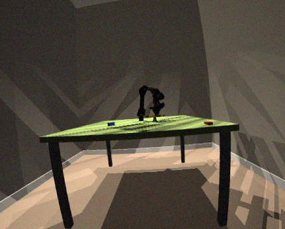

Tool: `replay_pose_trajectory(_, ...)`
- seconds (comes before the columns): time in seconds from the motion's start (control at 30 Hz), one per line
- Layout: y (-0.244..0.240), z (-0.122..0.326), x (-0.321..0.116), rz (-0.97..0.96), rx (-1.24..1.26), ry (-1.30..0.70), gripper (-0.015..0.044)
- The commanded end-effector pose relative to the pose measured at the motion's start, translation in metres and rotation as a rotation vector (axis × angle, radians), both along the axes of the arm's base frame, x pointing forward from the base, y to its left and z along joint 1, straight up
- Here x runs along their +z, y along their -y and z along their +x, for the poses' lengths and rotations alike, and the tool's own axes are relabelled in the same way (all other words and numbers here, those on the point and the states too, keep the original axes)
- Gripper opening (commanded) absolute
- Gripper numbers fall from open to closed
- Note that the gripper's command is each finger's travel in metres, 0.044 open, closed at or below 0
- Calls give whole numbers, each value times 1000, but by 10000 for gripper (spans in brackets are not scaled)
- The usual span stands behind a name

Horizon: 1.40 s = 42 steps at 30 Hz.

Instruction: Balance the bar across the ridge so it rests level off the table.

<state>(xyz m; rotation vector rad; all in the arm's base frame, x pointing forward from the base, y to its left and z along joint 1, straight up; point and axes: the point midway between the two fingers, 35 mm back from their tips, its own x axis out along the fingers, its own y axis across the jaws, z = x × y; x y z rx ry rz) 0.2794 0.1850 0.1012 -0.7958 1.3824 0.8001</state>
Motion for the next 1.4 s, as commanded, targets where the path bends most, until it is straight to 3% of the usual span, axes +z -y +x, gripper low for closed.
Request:
replay_pose_trajectory(0.0,0,0,0,0,0,-1,168)
replay_pose_trajectory(1.33,0,0,0,0,0,-1,185)
replay_pose_trajectory(1.37,0,0,0,0,0,-1,211)
